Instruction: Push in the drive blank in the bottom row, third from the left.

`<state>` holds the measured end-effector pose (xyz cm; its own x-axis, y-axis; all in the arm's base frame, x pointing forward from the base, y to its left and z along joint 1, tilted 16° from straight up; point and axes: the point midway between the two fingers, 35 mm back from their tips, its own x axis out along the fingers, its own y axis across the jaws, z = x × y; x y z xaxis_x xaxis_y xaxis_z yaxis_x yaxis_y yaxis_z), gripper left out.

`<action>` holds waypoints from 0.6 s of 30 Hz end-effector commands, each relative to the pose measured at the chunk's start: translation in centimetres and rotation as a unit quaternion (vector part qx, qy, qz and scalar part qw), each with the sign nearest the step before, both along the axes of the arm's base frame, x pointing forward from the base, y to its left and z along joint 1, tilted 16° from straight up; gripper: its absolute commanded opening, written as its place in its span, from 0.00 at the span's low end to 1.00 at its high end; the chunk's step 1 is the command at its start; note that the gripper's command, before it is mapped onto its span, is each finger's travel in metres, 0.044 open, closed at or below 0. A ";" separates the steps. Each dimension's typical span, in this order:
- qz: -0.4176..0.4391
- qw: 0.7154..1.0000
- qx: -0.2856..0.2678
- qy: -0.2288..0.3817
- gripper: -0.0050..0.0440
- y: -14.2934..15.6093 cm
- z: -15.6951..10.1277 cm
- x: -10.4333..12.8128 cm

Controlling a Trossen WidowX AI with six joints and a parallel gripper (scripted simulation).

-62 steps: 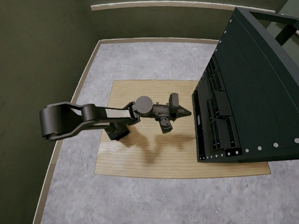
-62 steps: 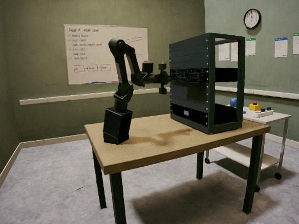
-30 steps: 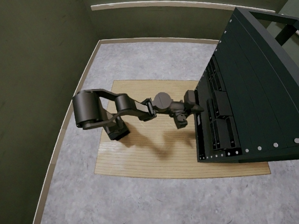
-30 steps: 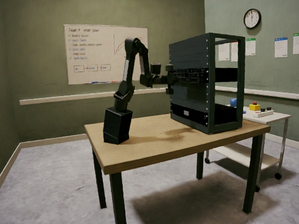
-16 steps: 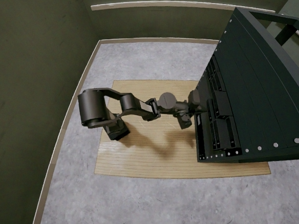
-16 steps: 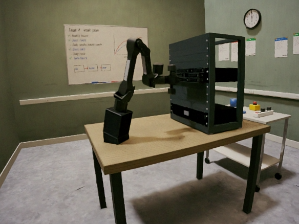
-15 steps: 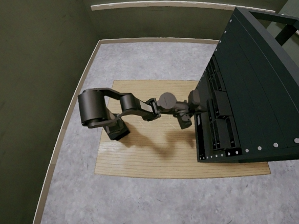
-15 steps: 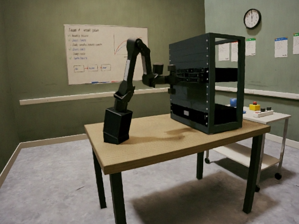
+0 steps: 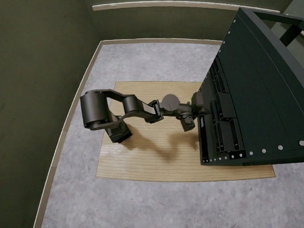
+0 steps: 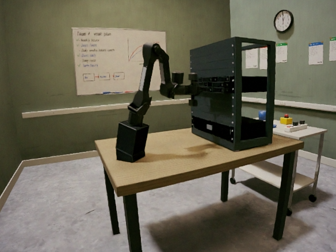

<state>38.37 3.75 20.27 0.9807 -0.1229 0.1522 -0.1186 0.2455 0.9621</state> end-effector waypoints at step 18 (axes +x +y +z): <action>0.001 1.000 0.006 -0.013 0.00 -0.1 1.1 1.2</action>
